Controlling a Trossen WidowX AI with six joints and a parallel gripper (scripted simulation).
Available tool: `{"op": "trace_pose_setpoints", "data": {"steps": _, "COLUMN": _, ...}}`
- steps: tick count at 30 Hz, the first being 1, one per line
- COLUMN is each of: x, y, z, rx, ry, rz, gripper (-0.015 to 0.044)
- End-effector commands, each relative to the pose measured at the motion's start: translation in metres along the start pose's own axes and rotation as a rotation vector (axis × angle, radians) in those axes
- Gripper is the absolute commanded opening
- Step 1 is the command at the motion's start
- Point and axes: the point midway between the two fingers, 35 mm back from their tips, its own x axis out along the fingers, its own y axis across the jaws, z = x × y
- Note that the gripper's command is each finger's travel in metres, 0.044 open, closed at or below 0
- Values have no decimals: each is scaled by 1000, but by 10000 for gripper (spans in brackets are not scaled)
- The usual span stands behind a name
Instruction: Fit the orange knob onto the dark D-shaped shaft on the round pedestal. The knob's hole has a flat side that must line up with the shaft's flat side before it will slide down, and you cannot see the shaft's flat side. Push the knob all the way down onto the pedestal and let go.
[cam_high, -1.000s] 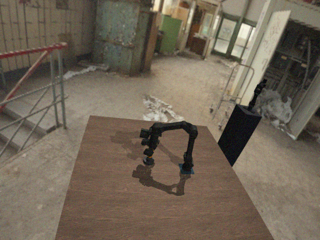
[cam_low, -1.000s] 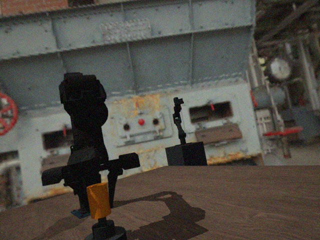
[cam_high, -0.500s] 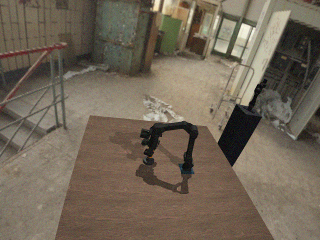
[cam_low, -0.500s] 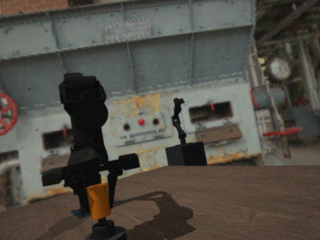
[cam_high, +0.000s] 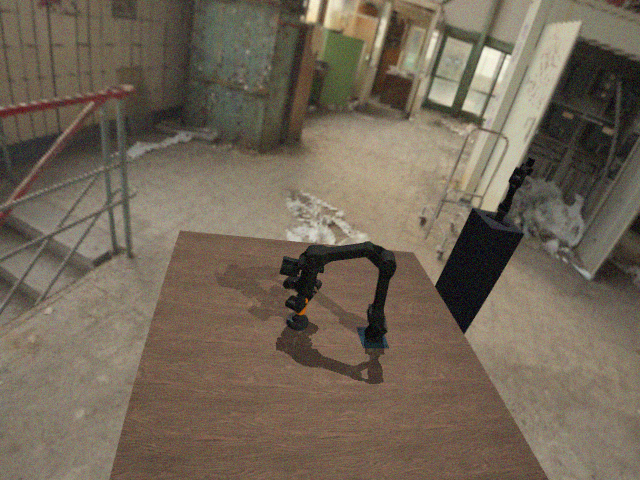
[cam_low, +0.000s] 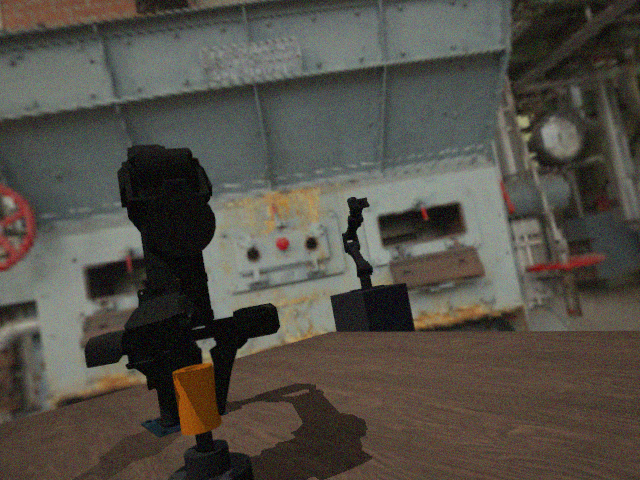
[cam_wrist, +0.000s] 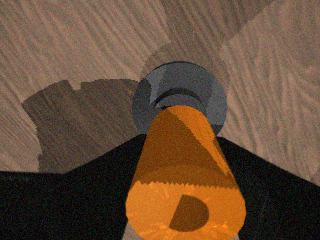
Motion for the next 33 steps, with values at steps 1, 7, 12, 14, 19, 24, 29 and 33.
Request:
{"op": "trace_pose_setpoints", "data": {"steps": 1, "x": 1, "y": 1, "z": 2, "rx": 96, "ry": -1, "rz": 0, "gripper": 0}}
{"op": "trace_pose_setpoints", "data": {"steps": 7, "x": 2, "y": 1, "z": 2, "rx": 96, "ry": -1, "rz": 0, "gripper": 0}}
{"op": "trace_pose_setpoints", "data": {"steps": 12, "x": 2, "y": 0, "z": 0, "rx": 96, "ry": -1, "rz": 0, "gripper": 0}}
{"op": "trace_pose_setpoints", "data": {"steps": 14, "x": 4, "y": 0, "z": 0, "rx": 96, "ry": -1, "rz": 0, "gripper": 0}}
{"op": "trace_pose_setpoints", "data": {"steps": 19, "x": 4, "y": 0, "z": 0, "rx": 96, "ry": -1, "rz": 0, "gripper": 0}}
{"op": "trace_pose_setpoints", "data": {"steps": 24, "x": 4, "y": 0, "z": 0, "rx": 96, "ry": -1, "rz": 0, "gripper": 0}}
{"op": "trace_pose_setpoints", "data": {"steps": 29, "x": 1, "y": 0, "z": 0, "rx": 96, "ry": -1, "rz": 0, "gripper": 0}}
{"op": "trace_pose_setpoints", "data": {"steps": 33, "x": -1, "y": 0, "z": 1, "rx": 104, "ry": -1, "rz": 0, "gripper": 0}}
